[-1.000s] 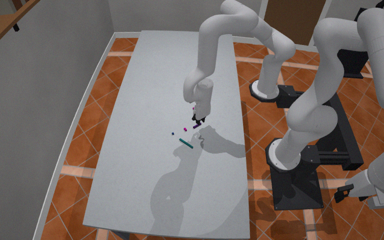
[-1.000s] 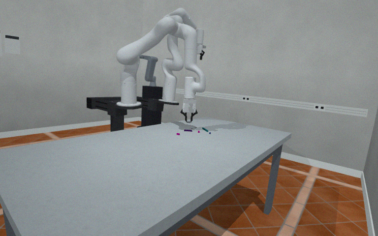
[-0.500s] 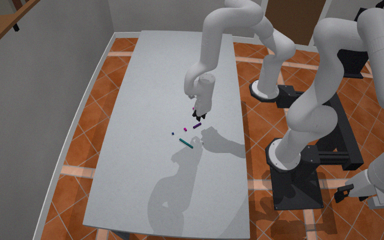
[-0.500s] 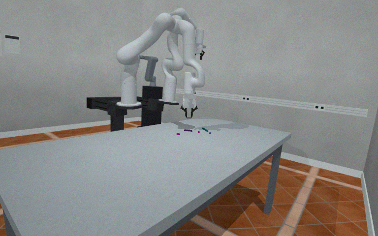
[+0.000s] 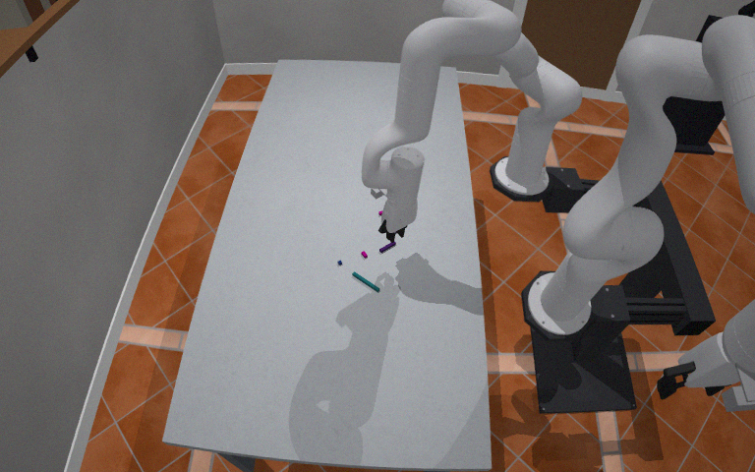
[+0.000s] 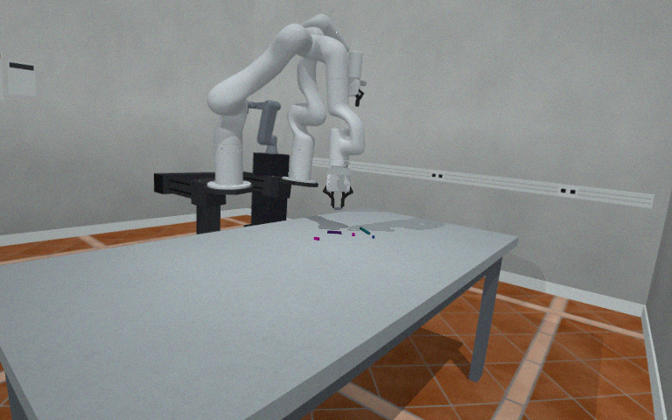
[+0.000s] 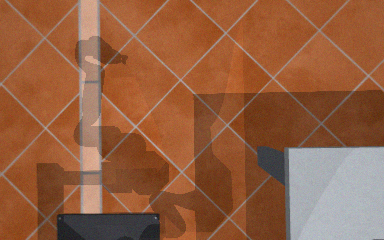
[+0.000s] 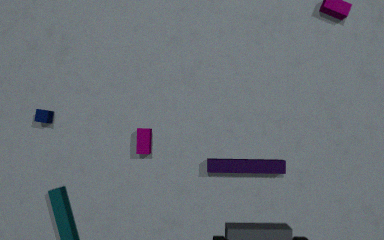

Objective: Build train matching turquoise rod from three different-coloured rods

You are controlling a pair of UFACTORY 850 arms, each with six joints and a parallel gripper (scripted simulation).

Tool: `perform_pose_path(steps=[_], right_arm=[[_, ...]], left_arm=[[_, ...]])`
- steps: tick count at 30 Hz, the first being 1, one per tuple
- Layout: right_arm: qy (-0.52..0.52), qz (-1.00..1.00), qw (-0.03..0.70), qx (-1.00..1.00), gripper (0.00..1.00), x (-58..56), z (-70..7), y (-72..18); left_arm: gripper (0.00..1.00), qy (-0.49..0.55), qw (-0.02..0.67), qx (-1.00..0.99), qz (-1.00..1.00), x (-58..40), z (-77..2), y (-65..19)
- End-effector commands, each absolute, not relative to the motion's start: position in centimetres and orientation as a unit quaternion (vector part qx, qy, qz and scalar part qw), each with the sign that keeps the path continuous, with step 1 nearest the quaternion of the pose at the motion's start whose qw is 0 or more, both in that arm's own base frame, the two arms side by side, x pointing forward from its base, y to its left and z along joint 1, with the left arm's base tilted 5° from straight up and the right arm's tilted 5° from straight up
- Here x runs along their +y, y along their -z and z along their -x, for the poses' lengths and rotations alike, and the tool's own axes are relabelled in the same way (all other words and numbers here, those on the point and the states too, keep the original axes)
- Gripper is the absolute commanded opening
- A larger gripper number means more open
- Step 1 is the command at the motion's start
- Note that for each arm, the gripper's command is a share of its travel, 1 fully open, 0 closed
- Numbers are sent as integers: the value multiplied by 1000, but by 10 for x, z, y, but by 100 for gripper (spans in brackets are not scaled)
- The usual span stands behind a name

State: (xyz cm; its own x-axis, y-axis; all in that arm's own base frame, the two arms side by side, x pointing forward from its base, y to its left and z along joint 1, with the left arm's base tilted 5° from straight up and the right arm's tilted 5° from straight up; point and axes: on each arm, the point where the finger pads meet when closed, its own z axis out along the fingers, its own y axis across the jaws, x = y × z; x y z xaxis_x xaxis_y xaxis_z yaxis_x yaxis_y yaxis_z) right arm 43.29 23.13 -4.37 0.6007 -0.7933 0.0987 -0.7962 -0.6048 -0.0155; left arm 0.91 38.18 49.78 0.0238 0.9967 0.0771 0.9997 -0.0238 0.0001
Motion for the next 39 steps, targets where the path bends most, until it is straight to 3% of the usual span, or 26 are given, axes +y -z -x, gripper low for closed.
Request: perform_pose_path(steps=[1,18,39], right_arm=[[-30,-895,29,-444,28,273,-428,46],[-30,-895,29,-444,28,276,-427,49],[-30,-895,29,-444,28,271,-430,118]], left_arm=[[100,28,28,-698,715,382,-9,-499],[100,28,28,-698,715,382,-9,-499],[100,28,28,-698,715,382,-9,-499]])
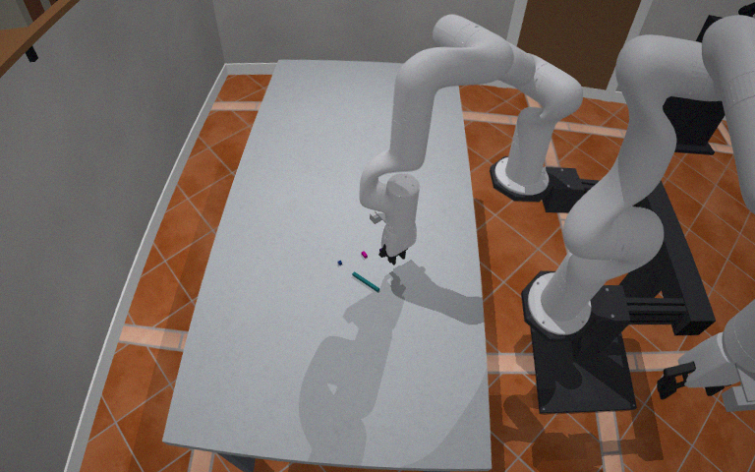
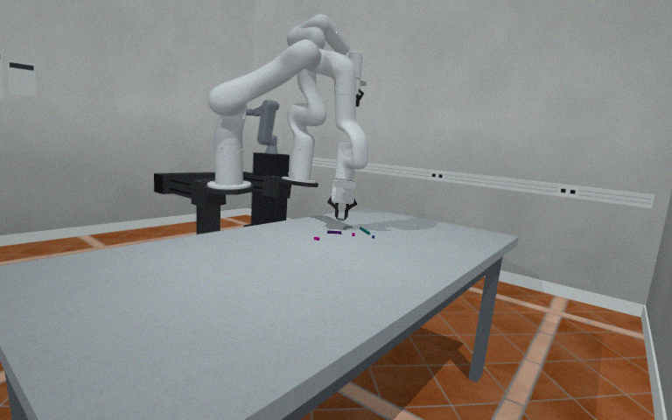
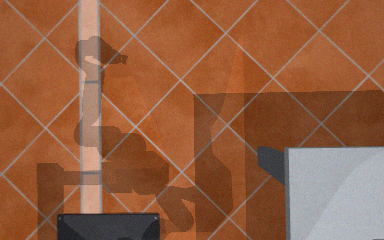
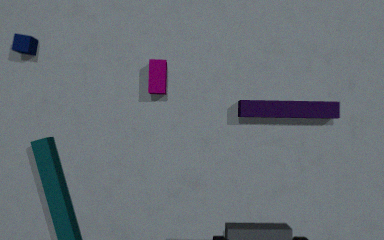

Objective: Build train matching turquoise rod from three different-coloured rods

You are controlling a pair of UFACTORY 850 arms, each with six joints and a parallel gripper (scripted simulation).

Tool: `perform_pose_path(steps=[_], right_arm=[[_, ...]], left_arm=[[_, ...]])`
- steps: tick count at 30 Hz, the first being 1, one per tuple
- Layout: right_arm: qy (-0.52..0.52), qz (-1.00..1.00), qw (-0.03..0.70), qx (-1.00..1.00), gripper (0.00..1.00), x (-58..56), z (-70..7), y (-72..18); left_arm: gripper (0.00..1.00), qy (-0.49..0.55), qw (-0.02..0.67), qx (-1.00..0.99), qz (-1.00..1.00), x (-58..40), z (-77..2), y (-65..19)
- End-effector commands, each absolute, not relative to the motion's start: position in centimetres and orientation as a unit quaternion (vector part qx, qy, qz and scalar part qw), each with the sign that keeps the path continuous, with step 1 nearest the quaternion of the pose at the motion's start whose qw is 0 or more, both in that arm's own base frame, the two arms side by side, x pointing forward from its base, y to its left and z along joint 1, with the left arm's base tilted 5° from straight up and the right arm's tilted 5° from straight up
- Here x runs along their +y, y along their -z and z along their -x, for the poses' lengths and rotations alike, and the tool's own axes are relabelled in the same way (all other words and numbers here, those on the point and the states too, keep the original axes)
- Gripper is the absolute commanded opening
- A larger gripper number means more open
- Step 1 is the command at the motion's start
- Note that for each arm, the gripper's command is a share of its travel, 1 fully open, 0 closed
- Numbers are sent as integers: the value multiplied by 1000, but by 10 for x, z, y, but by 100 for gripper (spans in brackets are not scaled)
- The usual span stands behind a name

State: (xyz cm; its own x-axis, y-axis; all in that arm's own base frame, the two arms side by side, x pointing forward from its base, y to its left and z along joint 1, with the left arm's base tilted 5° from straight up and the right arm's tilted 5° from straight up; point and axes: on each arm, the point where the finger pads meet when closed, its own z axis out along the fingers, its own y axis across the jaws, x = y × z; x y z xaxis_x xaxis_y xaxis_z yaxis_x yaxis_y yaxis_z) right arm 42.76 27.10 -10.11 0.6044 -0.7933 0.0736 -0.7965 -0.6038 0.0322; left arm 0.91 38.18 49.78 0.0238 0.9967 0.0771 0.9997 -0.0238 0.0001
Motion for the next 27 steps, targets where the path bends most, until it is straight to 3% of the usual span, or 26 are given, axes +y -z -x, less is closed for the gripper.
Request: perform_pose_path(steps=[1,27], right_arm=[[-30,-895,29,-444,28,271,-430,121],[-30,-895,29,-444,28,270,-431,134]], left_arm=[[100,28,28,-698,715,382,-9,-499],[100,28,28,-698,715,382,-9,-499]])
